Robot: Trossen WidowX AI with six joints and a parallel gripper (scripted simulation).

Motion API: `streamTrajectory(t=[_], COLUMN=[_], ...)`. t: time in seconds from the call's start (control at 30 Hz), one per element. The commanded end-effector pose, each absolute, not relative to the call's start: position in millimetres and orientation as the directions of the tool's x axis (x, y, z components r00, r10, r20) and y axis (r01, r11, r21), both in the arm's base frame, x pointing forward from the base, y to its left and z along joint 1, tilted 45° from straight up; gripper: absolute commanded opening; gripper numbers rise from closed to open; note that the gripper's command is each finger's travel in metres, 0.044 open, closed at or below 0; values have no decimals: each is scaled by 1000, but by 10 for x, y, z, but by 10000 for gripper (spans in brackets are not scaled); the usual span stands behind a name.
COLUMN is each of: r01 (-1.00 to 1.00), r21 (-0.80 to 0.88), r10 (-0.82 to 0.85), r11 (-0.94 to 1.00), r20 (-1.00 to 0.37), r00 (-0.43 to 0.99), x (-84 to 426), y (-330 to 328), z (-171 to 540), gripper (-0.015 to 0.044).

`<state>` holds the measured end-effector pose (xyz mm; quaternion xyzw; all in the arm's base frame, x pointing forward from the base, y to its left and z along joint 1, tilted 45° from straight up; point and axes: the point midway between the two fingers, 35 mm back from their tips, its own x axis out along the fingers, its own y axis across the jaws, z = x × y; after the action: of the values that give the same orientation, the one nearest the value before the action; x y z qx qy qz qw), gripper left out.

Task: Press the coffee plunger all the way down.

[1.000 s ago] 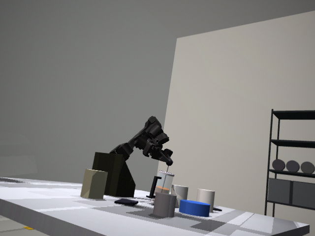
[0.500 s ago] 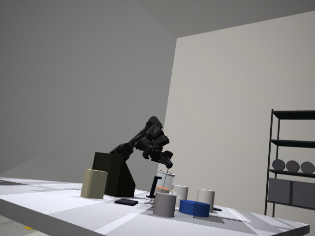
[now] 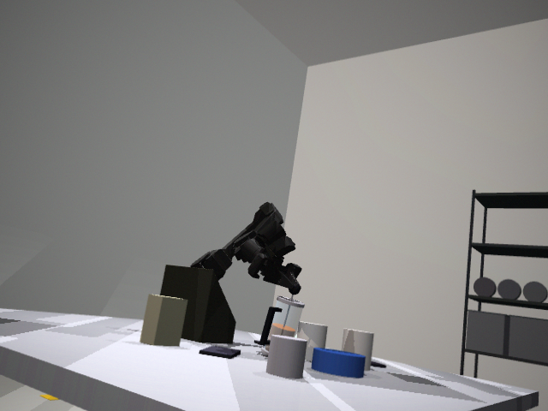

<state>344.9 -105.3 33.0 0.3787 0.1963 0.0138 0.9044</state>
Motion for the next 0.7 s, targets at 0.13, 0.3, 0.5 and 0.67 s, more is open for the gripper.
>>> streamTrajectory(t=[0.13,0.3,0.5,0.67], r01=[125,124,124,124], r21=[697,692,692,692], r10=[186,175,175,175], r11=[706,712,712,712], r20=[-352,-345,-345,-345], r00=[917,922,922,922], x=[3459,3456,3456,3456], y=[-1026,-1057,-1057,-1057], z=[297,327,327,327], gripper=[125,125,151,282])
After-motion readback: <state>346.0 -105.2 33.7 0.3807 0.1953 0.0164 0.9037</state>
